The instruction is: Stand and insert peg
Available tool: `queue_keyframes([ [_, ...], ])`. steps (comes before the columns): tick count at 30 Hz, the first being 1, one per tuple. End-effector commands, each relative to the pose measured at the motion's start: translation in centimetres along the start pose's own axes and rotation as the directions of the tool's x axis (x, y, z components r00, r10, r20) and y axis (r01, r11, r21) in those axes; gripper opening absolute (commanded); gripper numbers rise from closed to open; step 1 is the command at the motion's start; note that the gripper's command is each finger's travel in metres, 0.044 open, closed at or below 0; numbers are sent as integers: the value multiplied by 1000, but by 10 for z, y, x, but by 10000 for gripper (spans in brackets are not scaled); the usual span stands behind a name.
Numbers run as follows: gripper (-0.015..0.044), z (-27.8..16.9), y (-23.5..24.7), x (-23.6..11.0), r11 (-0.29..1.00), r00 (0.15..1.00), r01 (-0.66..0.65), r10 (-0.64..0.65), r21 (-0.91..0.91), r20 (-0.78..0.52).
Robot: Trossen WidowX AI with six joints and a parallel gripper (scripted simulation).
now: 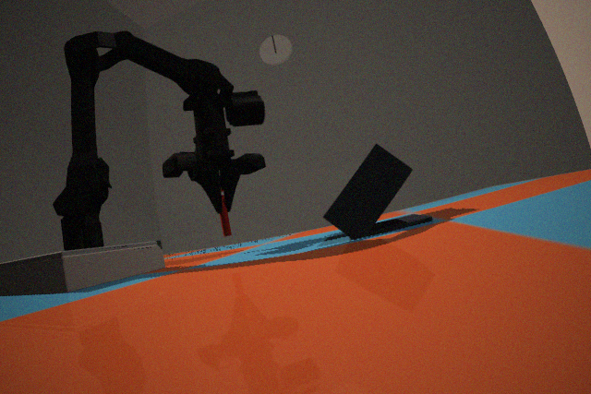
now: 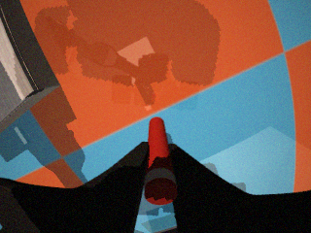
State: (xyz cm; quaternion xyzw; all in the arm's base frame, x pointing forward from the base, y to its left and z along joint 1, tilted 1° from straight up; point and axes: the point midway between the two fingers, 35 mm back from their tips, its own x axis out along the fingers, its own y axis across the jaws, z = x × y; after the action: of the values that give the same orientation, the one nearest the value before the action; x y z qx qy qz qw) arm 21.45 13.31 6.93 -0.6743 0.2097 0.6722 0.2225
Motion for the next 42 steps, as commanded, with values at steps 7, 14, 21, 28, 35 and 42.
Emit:
queue_keyframes([
  [7, 0, -1, -1, -41, 1000, 1000, 4, -4, 0, 2],
  [14, 0, -3, -1, -46, 1000, 1000, 12, -12, 9, -5],
  [21, 0, -14, -5, -46, 996, 997, 62, -59, 65, -50],
  [28, 0, -27, -10, -46, 985, 989, 119, -107, 124, -100],
  [35, 0, -39, -13, -48, 967, 976, 180, -153, 181, -153],
  [42, 0, -52, -16, -50, 941, 959, 242, -195, 235, -207],
])
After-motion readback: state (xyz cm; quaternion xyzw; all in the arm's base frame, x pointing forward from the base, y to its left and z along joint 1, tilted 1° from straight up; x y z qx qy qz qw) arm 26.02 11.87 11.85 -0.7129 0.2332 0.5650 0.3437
